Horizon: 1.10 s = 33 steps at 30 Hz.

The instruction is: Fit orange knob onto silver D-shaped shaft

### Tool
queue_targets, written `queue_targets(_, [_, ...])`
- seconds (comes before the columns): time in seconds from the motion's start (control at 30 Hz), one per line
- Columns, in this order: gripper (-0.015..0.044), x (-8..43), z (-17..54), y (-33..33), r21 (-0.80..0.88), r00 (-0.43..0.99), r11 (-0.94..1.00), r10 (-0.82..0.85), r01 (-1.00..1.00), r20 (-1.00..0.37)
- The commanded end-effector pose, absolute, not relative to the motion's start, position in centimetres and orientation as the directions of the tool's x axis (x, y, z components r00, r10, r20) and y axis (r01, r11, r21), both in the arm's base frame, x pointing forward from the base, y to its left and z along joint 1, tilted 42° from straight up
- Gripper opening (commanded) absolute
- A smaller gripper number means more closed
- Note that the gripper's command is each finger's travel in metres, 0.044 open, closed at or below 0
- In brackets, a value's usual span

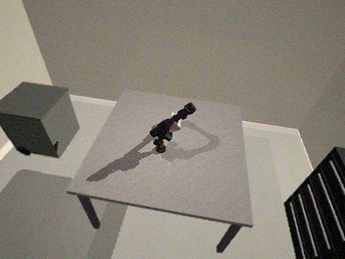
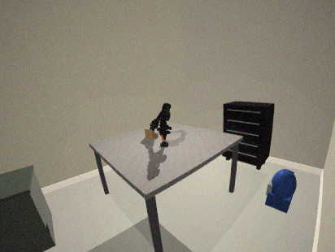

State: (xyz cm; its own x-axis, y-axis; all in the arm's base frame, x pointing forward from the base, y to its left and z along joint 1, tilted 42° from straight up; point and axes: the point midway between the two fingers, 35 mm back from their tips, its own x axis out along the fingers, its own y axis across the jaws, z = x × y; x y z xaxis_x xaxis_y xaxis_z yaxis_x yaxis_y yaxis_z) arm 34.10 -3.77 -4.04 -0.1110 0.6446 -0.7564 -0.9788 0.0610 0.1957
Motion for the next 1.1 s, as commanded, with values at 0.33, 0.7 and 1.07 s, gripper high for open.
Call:
queue_targets(0.33, [0.0, 34.3, -3.66, -3.99, 0.171, -0.106, 0.038, 0.647, -0.985, -0.755])
queue_targets(0.7, [0.0, 34.68, -3.8, -4.22, 0.053, -0.106, -0.101, 0.647, -0.993, -0.755])
queue_targets(1.07, [0.0, 34.83, -4.33, -3.99, 0.052, -0.106, -0.101, 0.647, -0.993, -0.755])
